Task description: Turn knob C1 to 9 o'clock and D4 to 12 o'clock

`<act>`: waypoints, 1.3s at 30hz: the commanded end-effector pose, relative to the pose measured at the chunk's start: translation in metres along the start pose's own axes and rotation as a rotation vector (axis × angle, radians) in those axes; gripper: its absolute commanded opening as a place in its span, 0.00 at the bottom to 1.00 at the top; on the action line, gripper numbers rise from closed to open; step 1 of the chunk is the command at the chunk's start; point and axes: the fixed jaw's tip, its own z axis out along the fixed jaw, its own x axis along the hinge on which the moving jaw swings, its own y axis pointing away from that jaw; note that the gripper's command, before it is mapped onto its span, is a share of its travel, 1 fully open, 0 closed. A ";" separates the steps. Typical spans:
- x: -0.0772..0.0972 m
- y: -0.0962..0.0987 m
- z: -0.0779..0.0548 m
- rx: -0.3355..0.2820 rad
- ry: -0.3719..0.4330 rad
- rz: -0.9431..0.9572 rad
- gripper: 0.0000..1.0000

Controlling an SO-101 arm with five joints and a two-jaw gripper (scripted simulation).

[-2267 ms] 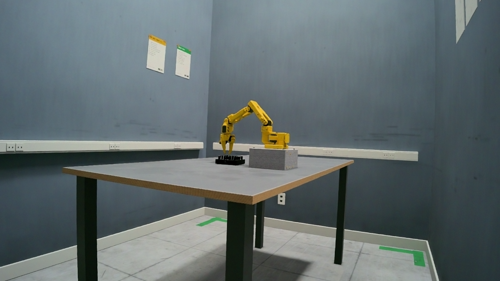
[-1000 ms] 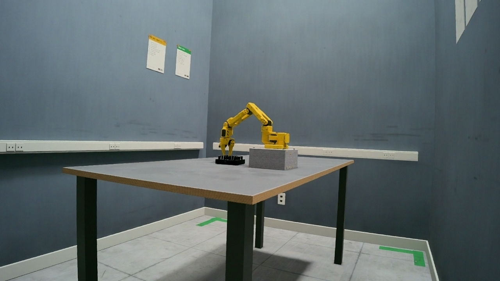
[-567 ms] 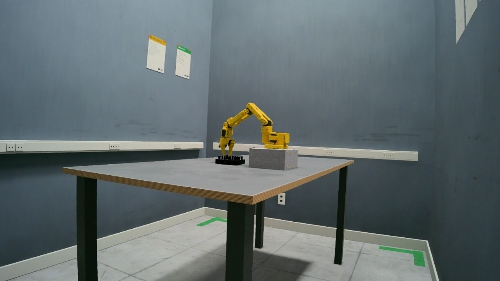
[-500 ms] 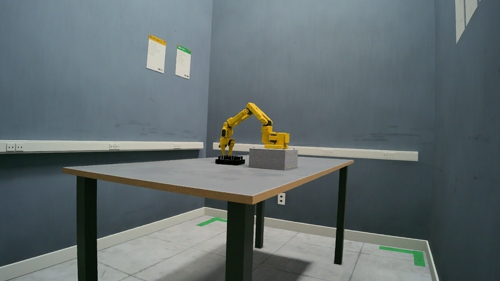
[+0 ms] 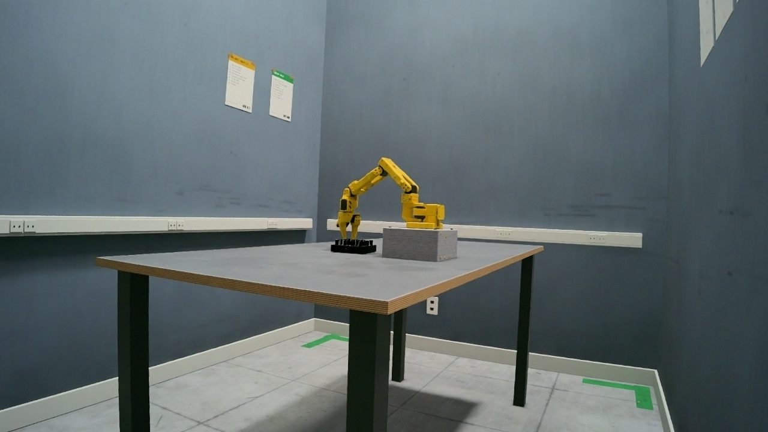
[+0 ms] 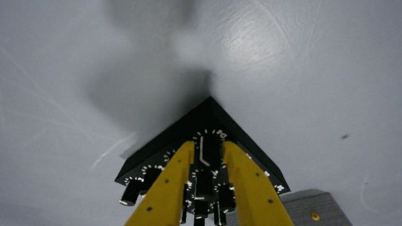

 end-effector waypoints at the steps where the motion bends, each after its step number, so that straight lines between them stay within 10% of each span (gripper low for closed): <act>1: 0.001 -0.003 0.001 0.004 0.008 0.005 0.10; 39: 0.001 -0.006 0.001 0.005 0.008 0.005 0.05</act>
